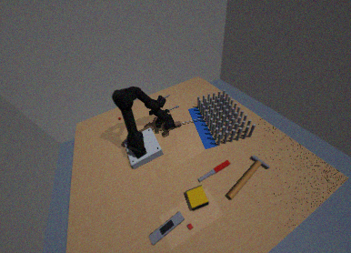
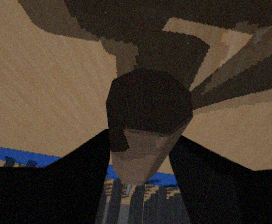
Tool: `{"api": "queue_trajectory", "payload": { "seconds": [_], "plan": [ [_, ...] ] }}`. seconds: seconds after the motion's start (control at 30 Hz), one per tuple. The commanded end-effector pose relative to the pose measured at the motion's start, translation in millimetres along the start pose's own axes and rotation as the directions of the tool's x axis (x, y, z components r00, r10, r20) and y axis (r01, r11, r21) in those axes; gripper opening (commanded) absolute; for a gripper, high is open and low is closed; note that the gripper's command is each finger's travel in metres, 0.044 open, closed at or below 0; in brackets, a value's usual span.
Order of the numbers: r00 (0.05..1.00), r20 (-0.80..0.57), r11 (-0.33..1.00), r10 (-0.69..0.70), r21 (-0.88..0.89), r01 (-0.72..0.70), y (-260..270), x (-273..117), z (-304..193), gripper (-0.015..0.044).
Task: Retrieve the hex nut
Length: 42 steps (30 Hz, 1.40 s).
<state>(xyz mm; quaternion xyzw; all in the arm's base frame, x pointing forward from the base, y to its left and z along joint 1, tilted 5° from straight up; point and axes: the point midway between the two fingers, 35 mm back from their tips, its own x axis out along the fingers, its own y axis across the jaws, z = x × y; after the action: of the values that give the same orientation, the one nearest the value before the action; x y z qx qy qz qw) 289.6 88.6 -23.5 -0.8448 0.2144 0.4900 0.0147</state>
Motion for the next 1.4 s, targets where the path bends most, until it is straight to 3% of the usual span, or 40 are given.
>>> {"api": "queue_trajectory", "payload": {
  "seconds": [0.0,0.77,1.37],
  "plan": [
    [1.000,-0.008,1.000,-0.003,0.005,0.003,-1,-5,-6,0.0000],
    [1.000,-0.004,1.000,-0.004,0.005,0.004,3,-41,21,0.0000],
    [1.000,-0.006,1.000,-0.006,0.005,0.006,6,-112,-38,0.0000]
  ]
}}
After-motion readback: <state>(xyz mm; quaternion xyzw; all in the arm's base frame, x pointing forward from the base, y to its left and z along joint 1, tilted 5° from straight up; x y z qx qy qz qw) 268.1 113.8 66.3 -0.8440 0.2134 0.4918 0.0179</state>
